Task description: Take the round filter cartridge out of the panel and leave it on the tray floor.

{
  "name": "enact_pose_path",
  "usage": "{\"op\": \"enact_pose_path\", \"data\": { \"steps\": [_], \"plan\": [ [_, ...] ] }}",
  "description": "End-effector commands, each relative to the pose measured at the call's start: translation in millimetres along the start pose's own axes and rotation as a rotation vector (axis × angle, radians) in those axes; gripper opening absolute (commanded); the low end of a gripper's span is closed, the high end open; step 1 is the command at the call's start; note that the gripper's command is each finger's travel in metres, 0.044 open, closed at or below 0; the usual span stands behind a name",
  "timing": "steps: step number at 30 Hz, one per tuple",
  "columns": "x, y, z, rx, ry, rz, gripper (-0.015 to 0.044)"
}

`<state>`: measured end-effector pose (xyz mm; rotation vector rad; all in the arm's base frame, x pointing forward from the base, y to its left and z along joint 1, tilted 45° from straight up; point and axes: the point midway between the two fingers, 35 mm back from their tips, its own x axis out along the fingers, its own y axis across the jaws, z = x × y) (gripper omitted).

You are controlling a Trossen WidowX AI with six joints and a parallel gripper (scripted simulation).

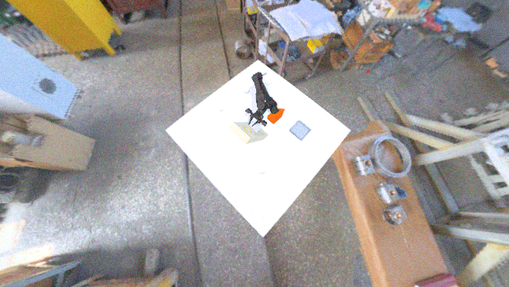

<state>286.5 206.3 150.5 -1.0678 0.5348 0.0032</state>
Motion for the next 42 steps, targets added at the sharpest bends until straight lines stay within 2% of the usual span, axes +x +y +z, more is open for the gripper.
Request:
{"op": "enact_pose_path", "data": {
  "steps": [1,16,42],
  "plan": [
    [6,1,-1,-0.007,0.0,0.004,0.011],
    [29,-1,-1,-0.008,-0.005,-0.003,0.011],
    [32,-1,0,-0.008,-0.005,-0.003,0.011]
  ]
}}
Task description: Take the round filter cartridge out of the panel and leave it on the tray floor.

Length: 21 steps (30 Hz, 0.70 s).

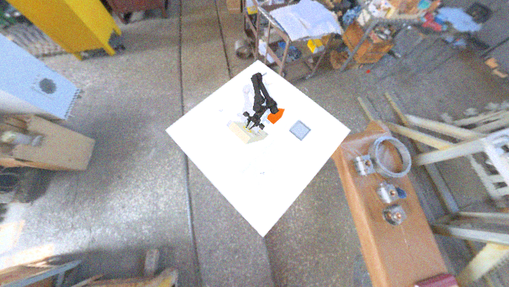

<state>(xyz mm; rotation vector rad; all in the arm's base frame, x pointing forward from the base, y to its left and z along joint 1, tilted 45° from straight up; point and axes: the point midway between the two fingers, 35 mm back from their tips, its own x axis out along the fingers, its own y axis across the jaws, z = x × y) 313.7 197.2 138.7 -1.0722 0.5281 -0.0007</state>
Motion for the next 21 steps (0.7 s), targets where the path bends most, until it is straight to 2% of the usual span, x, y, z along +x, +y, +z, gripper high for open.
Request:
{"op": "enact_pose_path", "data": {
  "steps": [1,21],
  "plan": [
    [1.0,1.0,0.1,-0.005,-0.002,0.004,0.011],
    [9.3,1.0,0.0,-0.005,-0.002,0.004,0.011]
  ]
}}
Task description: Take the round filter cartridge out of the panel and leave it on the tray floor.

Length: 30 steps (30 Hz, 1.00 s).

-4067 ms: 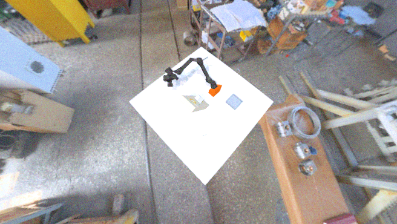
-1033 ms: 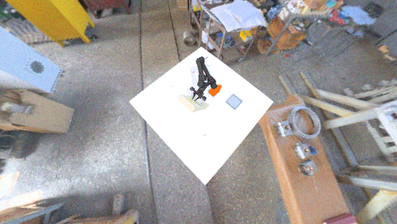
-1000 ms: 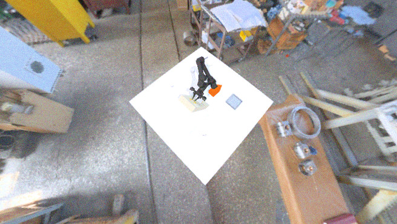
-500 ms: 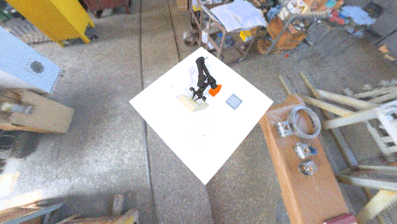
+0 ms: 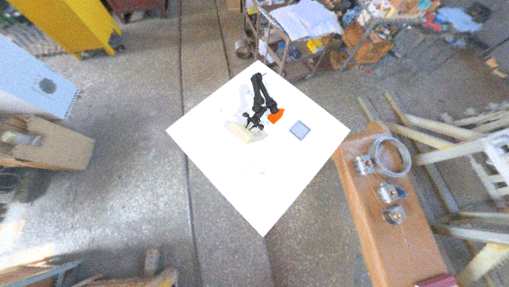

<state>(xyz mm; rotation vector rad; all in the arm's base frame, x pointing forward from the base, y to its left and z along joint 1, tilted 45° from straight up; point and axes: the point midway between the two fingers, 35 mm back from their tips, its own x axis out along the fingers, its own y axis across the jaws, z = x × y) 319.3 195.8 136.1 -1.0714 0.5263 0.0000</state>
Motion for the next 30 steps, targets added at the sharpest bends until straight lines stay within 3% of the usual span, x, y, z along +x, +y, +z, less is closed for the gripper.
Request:
{"op": "enact_pose_path", "data": {
  "steps": [1,19,28,30],
  "plan": [
    [3.9,0.9,-0.2,-0.006,0.0,0.004,0.011],
    [10.1,0.8,-0.1,-0.005,-0.001,0.003,0.011],
    [6.6,0.3,0.2,-0.005,-0.002,-0.004,0.0049],
    [6.6,0.3,0.2,-0.005,-0.002,-0.004,0.0]
  ]
}}
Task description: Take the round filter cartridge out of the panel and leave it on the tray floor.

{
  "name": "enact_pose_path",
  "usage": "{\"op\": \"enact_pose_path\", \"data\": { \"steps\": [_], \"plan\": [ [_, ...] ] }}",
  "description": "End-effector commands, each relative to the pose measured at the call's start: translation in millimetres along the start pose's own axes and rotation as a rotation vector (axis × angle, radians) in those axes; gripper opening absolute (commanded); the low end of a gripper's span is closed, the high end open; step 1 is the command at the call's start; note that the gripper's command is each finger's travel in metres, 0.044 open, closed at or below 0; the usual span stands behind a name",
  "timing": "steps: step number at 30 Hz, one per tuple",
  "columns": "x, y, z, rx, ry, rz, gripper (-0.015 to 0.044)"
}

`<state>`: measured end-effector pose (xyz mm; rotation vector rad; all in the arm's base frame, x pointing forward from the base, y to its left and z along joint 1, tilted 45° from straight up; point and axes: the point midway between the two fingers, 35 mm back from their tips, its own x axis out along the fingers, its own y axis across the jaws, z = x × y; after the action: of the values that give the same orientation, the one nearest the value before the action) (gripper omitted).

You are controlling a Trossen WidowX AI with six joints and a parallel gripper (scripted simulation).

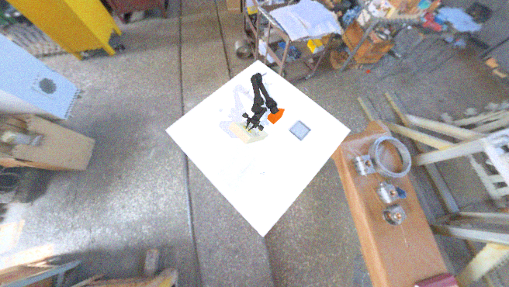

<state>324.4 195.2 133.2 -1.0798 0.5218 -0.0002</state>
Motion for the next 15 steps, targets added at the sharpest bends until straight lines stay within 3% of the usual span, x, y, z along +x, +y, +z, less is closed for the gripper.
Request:
{"op": "enact_pose_path", "data": {
  "steps": [1,15],
  "plan": [
    [0.7,-0.5,-0.3,0.003,0.001,0.0,0.0],
    [5.7,-0.1,-0.6,-0.403,0.001,0.008,0.0]
  ]
}}
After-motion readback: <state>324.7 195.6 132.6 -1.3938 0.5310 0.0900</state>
